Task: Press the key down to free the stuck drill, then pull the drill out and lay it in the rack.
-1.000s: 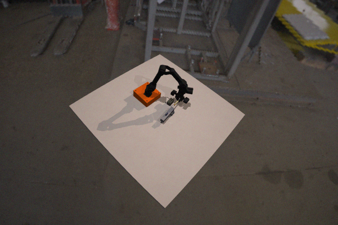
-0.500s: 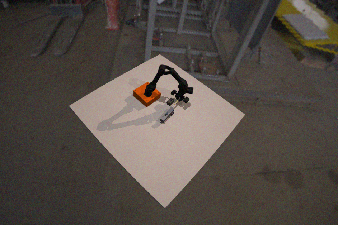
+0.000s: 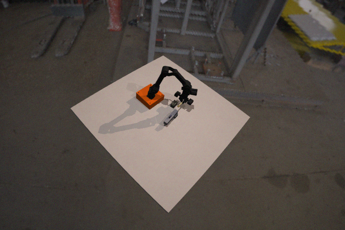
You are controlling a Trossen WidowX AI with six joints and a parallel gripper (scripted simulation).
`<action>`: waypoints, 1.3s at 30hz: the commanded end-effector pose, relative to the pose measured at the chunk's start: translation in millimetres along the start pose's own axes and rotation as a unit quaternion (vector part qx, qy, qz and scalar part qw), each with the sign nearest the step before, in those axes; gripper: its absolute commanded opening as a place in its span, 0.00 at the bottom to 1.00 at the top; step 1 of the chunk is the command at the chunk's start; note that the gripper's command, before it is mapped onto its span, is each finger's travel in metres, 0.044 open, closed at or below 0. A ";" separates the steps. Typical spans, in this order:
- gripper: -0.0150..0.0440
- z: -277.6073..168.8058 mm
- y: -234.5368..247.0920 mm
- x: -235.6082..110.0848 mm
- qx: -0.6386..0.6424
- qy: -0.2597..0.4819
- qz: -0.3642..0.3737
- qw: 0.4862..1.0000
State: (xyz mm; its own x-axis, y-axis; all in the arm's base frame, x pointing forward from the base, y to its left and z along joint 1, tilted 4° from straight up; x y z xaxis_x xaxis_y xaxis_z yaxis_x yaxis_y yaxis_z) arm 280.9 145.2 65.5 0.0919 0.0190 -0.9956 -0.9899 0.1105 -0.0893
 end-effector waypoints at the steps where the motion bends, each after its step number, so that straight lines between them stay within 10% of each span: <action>1: 0.25 -0.6 -0.8 -3.1 0.002 0.002 -0.004 1.000; 39: 0.25 -2.1 -3.6 -15.3 0.002 0.002 -0.004 1.000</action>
State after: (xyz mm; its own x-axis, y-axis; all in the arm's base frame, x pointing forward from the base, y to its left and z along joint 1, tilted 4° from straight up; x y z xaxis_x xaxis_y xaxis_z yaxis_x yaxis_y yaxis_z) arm 282.2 143.6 78.3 0.0930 0.0189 -0.9955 -0.9890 0.1171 -0.0902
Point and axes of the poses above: the point midway between the two fingers, 35 mm back from their tips, its own x axis out along the fingers, its own y axis across the jaws, z = x × y, the point moved 3 cm from there along -x, back along the fingers, and after that the axes turned 6 degrees about x, right-handed, at the moved point
